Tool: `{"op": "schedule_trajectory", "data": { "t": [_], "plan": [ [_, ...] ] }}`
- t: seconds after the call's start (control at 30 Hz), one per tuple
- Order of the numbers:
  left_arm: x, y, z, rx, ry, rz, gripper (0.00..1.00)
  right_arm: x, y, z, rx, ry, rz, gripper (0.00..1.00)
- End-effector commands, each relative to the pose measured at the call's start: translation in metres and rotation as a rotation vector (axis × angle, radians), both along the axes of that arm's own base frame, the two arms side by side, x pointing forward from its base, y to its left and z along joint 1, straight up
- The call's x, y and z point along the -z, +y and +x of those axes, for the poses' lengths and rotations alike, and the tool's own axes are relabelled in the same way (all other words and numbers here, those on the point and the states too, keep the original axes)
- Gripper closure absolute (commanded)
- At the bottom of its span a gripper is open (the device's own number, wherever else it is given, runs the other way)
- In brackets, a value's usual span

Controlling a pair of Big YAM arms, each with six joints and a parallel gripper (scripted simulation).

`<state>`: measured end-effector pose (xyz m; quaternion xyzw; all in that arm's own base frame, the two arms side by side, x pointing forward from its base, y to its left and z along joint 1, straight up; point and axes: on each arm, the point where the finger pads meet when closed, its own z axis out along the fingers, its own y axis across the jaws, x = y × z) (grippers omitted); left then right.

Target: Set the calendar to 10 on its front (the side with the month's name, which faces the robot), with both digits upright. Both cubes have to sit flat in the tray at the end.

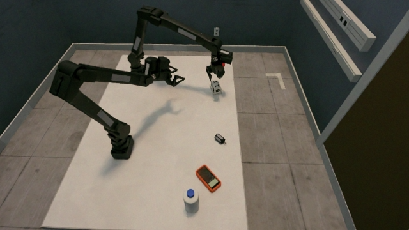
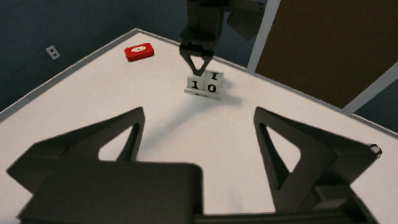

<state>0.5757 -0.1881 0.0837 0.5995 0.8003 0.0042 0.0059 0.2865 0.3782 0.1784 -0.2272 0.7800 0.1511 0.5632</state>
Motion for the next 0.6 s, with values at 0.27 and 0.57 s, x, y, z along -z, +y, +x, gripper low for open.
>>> {"op": "schedule_trajectory", "data": {
  "t": [0.27,0.57],
  "plan": [
    [-0.029,0.009,0.009,-0.002,0.013,0.003,0.31,-0.017,0.010,0.004,0.002,-0.011,0.037,0.00],
    [-0.053,0.004,0.011,-0.069,-0.049,-0.025,0.00,-0.017,0.010,0.004,0.002,-0.011,0.037,0.00]
  ]
}}
